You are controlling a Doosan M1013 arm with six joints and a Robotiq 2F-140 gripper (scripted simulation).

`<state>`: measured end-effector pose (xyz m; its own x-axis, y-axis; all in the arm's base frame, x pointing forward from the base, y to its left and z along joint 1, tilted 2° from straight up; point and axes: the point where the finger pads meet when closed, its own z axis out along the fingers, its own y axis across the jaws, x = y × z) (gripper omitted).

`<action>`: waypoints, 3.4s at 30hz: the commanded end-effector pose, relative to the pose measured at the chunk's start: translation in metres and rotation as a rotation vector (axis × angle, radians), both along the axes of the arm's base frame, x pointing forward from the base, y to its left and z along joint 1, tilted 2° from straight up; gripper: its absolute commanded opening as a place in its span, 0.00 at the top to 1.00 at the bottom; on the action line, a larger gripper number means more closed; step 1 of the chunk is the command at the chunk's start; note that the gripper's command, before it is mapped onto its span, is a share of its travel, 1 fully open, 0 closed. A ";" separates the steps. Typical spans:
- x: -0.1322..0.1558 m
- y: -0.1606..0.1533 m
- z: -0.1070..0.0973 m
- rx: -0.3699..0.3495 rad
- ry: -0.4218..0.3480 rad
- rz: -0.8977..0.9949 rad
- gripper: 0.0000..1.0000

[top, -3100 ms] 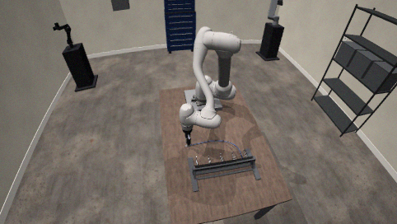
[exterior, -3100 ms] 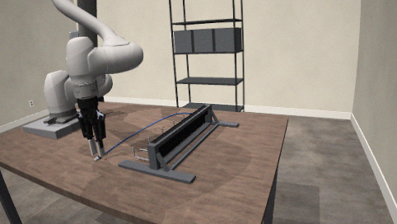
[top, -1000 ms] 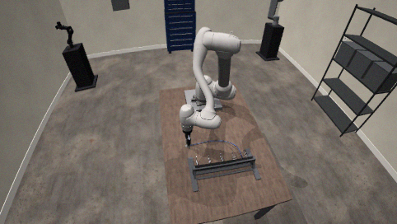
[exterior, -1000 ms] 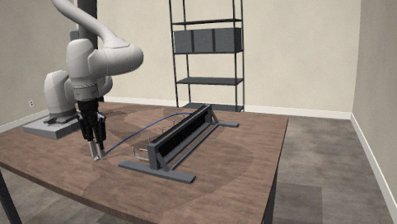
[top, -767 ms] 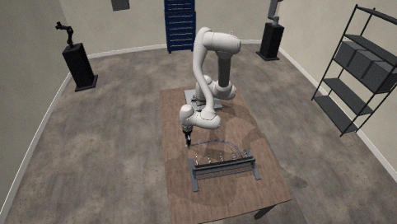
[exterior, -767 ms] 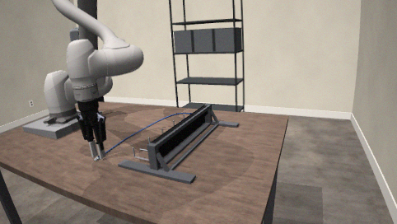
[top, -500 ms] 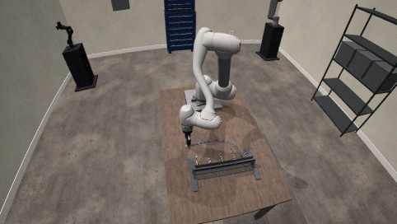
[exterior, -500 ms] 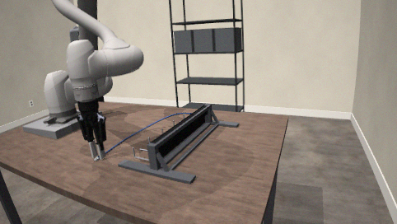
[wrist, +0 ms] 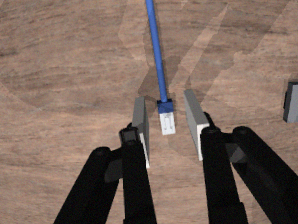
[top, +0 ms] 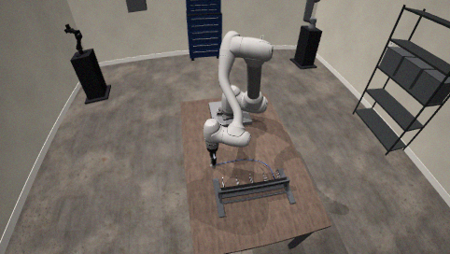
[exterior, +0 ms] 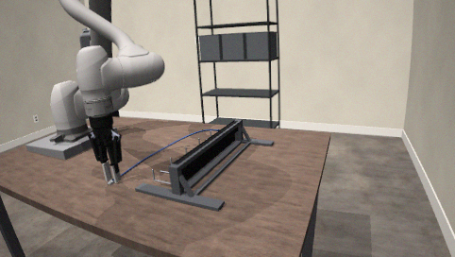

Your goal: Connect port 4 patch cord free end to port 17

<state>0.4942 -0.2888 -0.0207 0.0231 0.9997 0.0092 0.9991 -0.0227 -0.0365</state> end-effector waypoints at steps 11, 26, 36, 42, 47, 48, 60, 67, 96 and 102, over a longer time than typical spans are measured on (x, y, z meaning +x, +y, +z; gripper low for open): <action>-0.002 -0.002 -0.003 0.001 0.001 0.000 0.78; -0.002 -0.002 -0.003 0.001 0.001 0.000 0.78; -0.002 -0.002 -0.003 0.001 0.001 0.000 1.00; -0.002 -0.002 -0.003 0.001 0.001 0.000 1.00; -0.002 -0.002 -0.003 0.001 0.001 0.000 1.00; -0.002 -0.002 -0.003 0.001 0.001 0.000 1.00; -0.002 -0.002 -0.003 0.001 0.001 0.000 1.00; -0.002 -0.002 -0.003 0.001 0.001 0.000 1.00; -0.002 -0.002 -0.003 0.001 0.001 0.000 1.00; -0.002 -0.002 -0.003 0.001 0.001 0.000 1.00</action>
<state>0.4940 -0.2888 -0.0208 0.0231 0.9997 0.0093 0.9991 -0.0228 -0.0366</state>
